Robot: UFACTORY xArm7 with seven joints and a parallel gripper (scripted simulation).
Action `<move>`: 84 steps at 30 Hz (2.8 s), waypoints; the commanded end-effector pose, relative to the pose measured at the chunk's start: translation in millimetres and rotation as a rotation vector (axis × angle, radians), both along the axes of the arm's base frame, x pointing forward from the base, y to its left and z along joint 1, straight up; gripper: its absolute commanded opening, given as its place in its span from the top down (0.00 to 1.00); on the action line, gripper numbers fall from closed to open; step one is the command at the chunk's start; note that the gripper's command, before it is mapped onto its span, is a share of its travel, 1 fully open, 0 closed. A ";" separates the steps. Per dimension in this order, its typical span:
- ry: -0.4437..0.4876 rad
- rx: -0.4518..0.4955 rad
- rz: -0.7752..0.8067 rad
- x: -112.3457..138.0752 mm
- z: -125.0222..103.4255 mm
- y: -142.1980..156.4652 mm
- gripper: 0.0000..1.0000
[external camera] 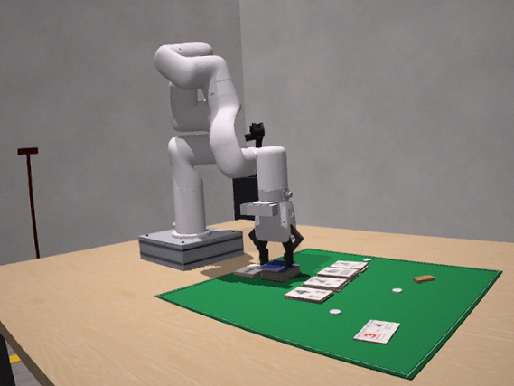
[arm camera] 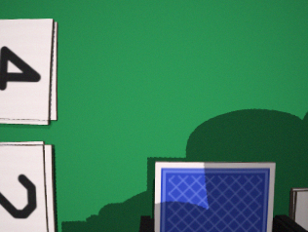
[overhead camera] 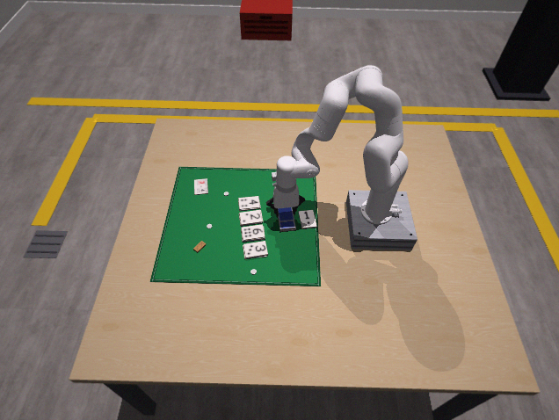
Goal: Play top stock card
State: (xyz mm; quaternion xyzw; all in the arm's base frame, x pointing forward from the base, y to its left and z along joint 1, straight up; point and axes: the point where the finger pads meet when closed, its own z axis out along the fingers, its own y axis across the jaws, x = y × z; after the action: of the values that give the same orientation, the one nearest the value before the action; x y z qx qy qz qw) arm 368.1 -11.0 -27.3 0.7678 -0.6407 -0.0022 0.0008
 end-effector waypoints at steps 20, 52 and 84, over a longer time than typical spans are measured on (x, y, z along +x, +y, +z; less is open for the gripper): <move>-0.003 0.000 0.000 1.6 0.7 -0.7 0.26; -0.003 0.000 0.000 1.6 -6.2 -0.8 0.26; -0.003 0.000 0.000 1.6 -10.5 -0.8 0.13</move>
State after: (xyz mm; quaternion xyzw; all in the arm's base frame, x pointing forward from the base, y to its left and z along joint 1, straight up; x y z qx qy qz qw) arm 368.4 -11.6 -38.6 0.7679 -0.6406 -0.0023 0.0008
